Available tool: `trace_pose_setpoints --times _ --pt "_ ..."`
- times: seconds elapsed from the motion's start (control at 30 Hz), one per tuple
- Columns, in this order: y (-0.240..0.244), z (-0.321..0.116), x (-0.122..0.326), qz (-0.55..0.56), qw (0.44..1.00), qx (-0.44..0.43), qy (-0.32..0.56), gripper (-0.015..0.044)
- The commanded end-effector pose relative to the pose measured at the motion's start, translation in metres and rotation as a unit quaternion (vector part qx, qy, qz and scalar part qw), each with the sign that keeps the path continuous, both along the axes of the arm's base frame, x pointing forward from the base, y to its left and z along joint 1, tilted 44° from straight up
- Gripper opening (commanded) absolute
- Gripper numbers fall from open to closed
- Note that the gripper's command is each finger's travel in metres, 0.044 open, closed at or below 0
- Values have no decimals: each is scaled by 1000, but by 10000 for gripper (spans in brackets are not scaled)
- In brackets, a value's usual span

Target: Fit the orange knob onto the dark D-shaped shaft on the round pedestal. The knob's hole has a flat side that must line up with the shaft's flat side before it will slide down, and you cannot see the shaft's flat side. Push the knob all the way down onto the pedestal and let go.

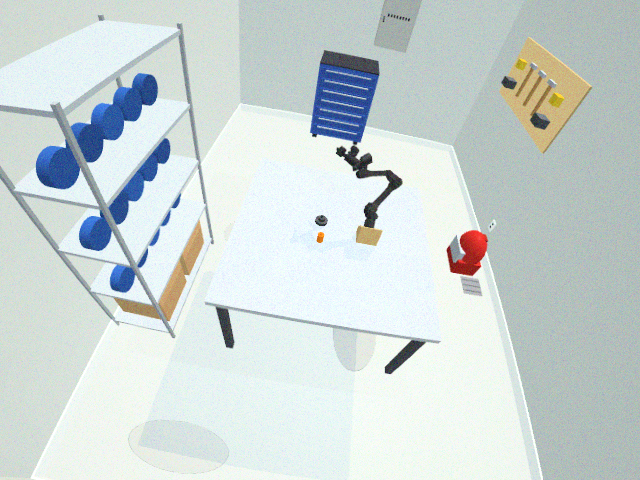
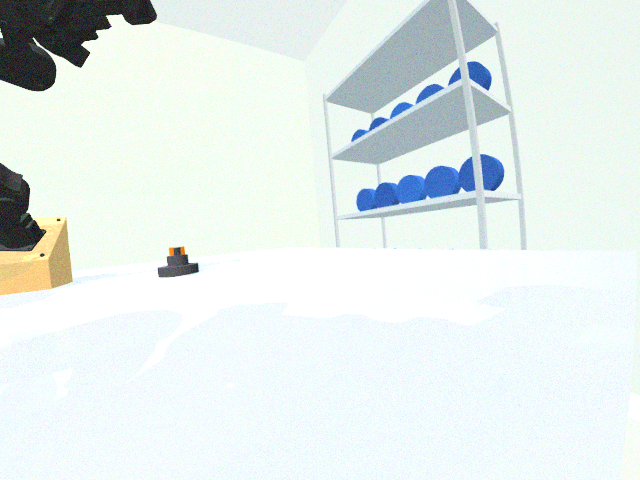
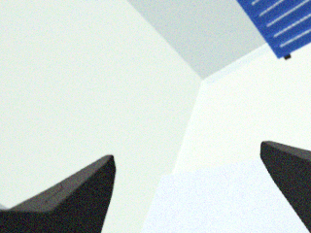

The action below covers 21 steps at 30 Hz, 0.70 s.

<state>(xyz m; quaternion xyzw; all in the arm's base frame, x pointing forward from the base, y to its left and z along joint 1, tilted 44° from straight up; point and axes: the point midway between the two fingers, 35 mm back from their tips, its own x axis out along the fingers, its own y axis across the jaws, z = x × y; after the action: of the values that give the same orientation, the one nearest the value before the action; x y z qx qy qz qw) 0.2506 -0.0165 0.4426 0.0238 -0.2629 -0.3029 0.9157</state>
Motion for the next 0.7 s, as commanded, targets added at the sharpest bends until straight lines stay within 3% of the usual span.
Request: trace_pose_setpoints --times 0.0,0.27,0.47,0.67 --pt "0 0 0 0 1000 0 0 426" --pt "62 -53 81 83 984 -40 149 440" --pt "118 -129 130 147 943 -60 294 440" --pt "160 -211 148 184 882 -68 428 440"
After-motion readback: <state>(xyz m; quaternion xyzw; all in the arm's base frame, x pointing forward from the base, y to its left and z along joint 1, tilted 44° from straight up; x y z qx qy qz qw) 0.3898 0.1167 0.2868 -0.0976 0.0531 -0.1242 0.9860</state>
